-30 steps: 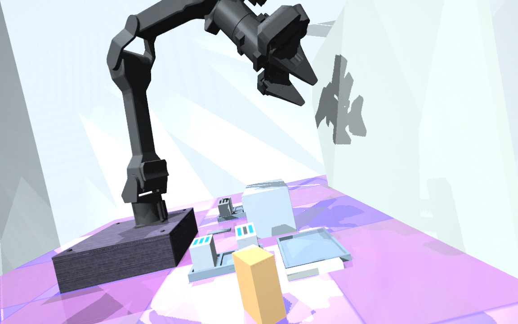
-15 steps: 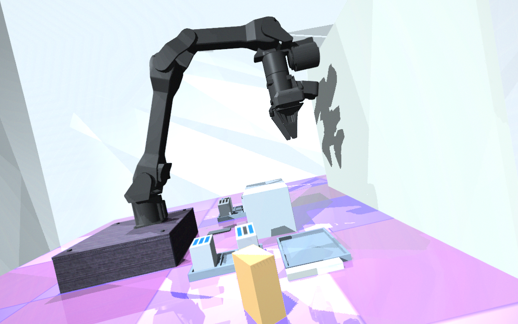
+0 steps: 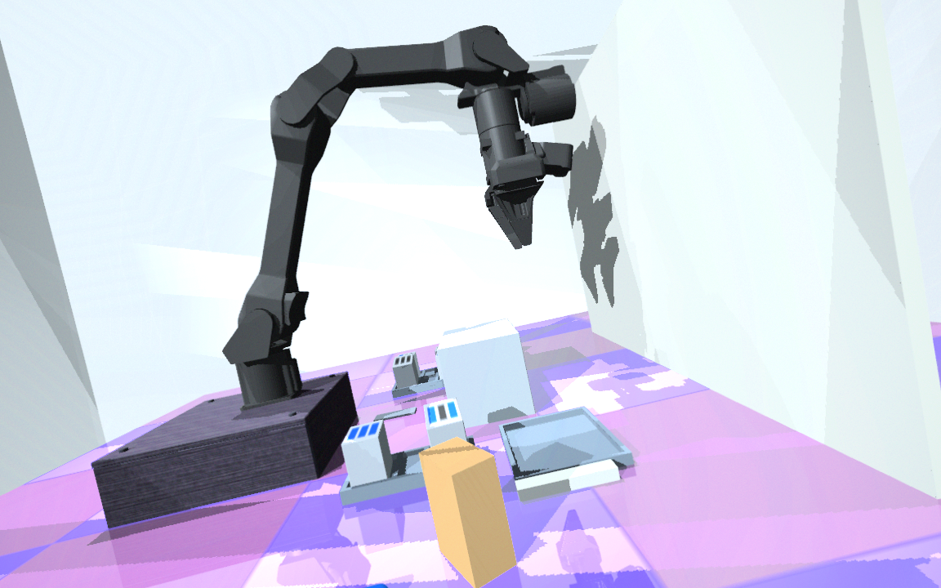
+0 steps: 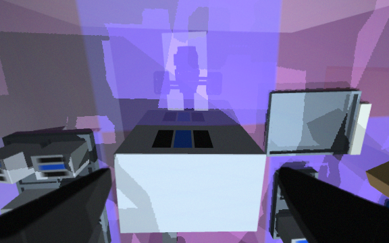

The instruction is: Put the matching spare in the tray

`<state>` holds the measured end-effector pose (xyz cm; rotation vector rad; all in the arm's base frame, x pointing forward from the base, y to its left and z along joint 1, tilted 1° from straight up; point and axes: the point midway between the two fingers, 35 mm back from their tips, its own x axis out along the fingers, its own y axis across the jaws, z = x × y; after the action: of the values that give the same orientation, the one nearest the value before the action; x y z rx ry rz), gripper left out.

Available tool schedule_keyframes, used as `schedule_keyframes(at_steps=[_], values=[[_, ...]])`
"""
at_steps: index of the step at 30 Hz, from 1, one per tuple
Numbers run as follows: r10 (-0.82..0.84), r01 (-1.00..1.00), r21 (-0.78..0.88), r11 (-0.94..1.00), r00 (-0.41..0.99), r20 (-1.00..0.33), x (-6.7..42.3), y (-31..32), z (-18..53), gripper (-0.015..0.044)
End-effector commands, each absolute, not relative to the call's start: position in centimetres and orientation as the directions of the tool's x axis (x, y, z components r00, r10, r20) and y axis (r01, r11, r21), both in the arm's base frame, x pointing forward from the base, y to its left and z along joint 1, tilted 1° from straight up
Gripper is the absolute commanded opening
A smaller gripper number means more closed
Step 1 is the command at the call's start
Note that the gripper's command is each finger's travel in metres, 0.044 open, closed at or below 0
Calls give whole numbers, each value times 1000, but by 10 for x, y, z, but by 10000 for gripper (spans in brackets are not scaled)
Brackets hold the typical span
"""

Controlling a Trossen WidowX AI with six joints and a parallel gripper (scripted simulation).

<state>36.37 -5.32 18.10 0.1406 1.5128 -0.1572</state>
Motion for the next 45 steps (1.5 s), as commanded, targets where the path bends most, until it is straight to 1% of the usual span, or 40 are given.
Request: schedule_keyframes(at_steps=[1,2,3,6,8,9,12,16,19,20,34,39,40,45], values=[[-19,195,-9,981,48,-999,363,-53,181,440],[-18,174,-10,985,48,-999,364,-51,180,440],[-18,110,-12,994,48,-999,364,-43,177,440],[-13,-269,-25,963,48,-999,364,0,162,440],[-9,-521,-33,853,48,-999,361,32,151,440],[-8,-611,-35,791,47,-999,358,44,146,440],[-6,-784,-40,620,47,-999,351,70,136,440],[-3,-928,-43,370,45,-999,339,101,124,440],[-1,-985,-44,165,44,-999,328,122,115,440],[0,-989,-44,141,44,-999,327,124,114,440],[0,-989,-44,139,44,-999,327,124,114,440],[0,-989,-44,139,44,-999,329,133,80,309],[0,-989,-44,139,44,-999,329,134,76,300],[1,-989,-44,139,44,-999,329,134,74,300]])
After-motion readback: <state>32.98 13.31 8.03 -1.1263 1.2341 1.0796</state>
